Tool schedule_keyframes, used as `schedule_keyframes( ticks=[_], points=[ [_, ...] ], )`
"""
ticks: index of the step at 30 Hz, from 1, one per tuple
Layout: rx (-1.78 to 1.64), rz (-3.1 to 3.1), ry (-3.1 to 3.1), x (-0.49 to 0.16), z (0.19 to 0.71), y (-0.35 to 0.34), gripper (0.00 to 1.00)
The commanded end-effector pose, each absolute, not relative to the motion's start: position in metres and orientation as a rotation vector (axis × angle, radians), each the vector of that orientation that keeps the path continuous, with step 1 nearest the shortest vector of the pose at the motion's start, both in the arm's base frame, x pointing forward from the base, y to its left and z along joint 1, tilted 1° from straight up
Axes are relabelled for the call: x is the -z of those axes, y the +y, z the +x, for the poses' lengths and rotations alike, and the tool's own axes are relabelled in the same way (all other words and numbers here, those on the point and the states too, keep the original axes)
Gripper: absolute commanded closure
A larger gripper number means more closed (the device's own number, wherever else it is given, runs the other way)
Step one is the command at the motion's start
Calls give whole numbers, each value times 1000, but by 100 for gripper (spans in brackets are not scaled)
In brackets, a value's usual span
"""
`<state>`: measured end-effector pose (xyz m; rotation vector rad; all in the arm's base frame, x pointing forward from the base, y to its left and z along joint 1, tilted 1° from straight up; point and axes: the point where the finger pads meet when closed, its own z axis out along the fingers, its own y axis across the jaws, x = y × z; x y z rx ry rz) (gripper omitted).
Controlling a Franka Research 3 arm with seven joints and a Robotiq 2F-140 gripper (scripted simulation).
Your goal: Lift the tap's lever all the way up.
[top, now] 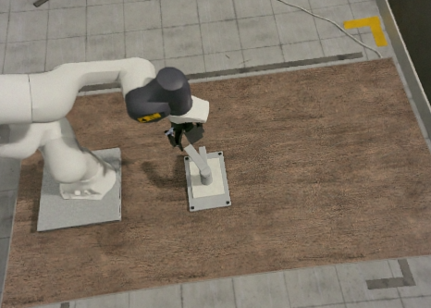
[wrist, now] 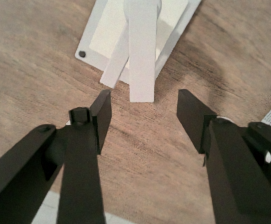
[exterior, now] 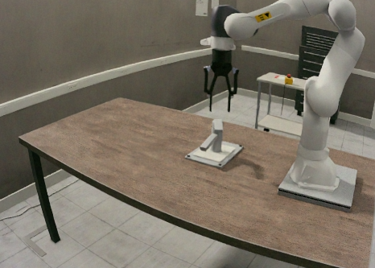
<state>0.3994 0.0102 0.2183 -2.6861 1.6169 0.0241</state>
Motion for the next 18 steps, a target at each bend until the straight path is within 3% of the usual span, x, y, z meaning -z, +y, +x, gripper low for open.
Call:
schedule_keyframes(
  ticks=[1, 18],
  points=[
    [-22, -2677, 1625, -219, 400, 11, 52],
    [-18, -2679, 1626, -208, 400, 11, 52]
  ],
)
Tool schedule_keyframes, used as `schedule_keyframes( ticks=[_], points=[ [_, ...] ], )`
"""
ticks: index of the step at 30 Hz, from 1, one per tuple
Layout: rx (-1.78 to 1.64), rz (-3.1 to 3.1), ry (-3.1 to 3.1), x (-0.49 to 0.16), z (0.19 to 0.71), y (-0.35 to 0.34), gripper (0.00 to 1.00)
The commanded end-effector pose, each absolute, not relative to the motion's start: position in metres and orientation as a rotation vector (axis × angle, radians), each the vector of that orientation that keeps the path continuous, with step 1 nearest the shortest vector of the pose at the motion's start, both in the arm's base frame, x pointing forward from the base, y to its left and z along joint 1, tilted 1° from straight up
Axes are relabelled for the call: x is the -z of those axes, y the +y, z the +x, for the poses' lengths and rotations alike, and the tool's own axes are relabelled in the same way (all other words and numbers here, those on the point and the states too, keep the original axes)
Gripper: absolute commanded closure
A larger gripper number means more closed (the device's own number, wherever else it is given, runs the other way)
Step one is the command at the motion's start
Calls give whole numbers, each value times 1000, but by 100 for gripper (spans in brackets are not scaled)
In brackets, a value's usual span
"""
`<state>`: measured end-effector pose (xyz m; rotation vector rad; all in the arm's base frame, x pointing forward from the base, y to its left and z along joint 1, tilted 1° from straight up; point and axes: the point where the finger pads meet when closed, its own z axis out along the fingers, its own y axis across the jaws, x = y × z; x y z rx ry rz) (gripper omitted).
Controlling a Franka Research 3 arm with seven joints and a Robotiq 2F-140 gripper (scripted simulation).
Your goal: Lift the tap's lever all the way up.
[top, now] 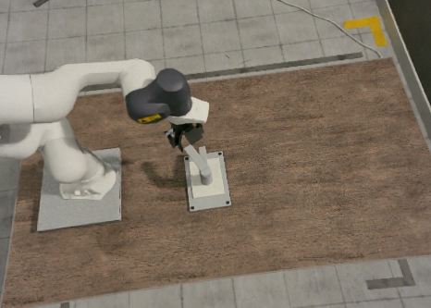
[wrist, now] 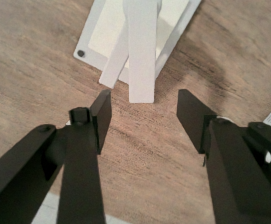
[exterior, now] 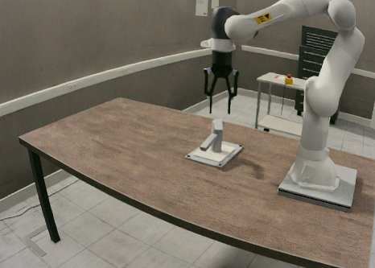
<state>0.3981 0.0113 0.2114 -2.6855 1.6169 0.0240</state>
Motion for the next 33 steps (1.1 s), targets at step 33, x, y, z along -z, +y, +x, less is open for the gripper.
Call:
schedule_keyframes(
  ticks=[33],
  points=[
    [-18, -2679, 1626, -166, 398, 10, 52]
  ],
)
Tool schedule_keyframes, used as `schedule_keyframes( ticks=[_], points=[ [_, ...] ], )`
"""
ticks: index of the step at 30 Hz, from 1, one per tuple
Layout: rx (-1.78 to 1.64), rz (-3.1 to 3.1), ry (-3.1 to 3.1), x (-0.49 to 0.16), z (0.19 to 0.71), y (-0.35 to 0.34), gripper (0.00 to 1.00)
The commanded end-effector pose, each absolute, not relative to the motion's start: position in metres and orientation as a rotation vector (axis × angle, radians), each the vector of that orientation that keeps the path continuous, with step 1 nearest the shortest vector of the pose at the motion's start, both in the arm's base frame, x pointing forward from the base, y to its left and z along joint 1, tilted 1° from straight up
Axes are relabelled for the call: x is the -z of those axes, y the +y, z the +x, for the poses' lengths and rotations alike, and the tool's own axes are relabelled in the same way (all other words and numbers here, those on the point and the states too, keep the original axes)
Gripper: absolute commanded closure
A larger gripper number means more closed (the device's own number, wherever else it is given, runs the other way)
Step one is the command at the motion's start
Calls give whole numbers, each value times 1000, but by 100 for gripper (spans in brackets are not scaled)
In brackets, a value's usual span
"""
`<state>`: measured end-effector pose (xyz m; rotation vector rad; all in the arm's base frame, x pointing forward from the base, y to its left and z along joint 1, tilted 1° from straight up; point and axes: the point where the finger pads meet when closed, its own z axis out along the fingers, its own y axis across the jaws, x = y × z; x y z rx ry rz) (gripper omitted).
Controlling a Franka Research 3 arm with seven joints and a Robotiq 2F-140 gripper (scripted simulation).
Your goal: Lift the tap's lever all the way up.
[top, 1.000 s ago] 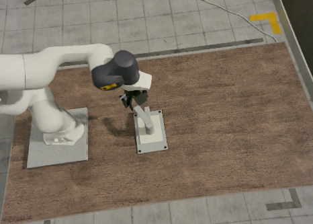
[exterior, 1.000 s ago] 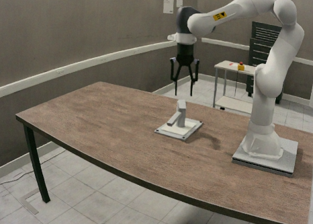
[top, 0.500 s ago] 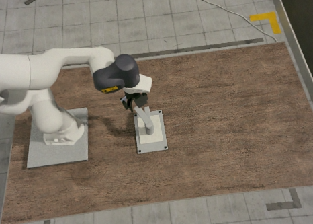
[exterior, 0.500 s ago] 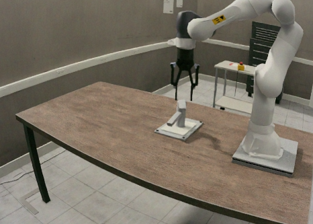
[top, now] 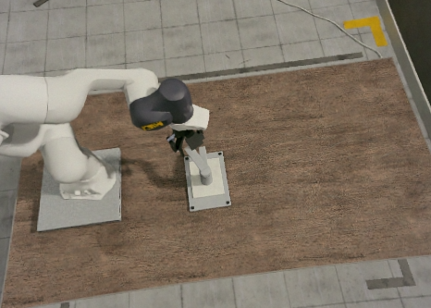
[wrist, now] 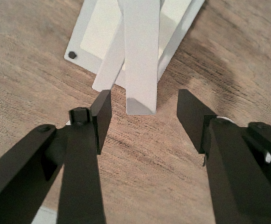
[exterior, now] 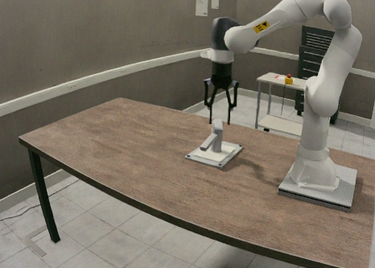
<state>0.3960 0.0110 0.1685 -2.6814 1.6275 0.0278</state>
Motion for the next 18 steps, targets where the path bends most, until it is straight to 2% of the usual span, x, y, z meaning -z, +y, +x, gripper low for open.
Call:
schedule_keyframes(
  ticks=[1, 18],
  points=[
    [-18, -2679, 1626, -166, 398, 10, 52],
    [-18, -2679, 1626, -164, 398, 10, 52]
  ],
)
